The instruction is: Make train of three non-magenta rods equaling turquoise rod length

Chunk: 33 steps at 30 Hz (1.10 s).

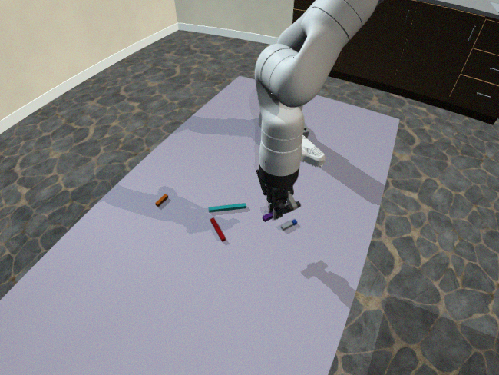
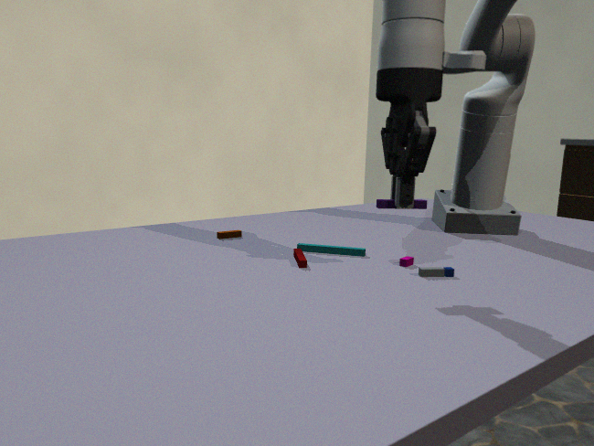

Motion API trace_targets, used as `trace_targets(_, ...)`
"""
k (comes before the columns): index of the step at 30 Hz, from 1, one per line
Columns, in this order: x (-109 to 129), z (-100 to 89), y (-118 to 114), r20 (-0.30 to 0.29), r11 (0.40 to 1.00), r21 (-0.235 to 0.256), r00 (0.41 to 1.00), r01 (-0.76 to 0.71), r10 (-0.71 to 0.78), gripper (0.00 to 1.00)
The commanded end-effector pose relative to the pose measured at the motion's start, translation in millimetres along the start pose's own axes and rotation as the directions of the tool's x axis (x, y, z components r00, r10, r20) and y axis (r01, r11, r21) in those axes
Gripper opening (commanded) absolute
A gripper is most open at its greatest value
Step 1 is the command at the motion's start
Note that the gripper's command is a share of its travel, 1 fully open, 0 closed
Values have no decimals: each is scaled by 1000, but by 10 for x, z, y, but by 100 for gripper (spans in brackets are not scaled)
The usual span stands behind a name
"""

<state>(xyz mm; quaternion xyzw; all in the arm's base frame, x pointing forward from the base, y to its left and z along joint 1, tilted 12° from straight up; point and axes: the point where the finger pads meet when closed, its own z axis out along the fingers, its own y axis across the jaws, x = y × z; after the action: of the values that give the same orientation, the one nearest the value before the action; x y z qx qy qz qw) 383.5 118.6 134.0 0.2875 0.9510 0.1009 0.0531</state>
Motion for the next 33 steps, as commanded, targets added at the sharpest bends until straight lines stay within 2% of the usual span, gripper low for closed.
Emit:
trace_targets(1, -19, 108, -53, 0, 1000, 12, 1000, -9, 9, 5)
trace_targets(4, -19, 149, -53, 0, 1000, 12, 1000, -9, 9, 5)
trace_targets(13, -18, 541, -52, 0, 1000, 12, 1000, -9, 9, 5)
trace_targets(18, -18, 686, -51, 0, 1000, 12, 1000, -9, 9, 5)
trace_targets(33, -17, 736, -51, 0, 1000, 12, 1000, -9, 9, 5)
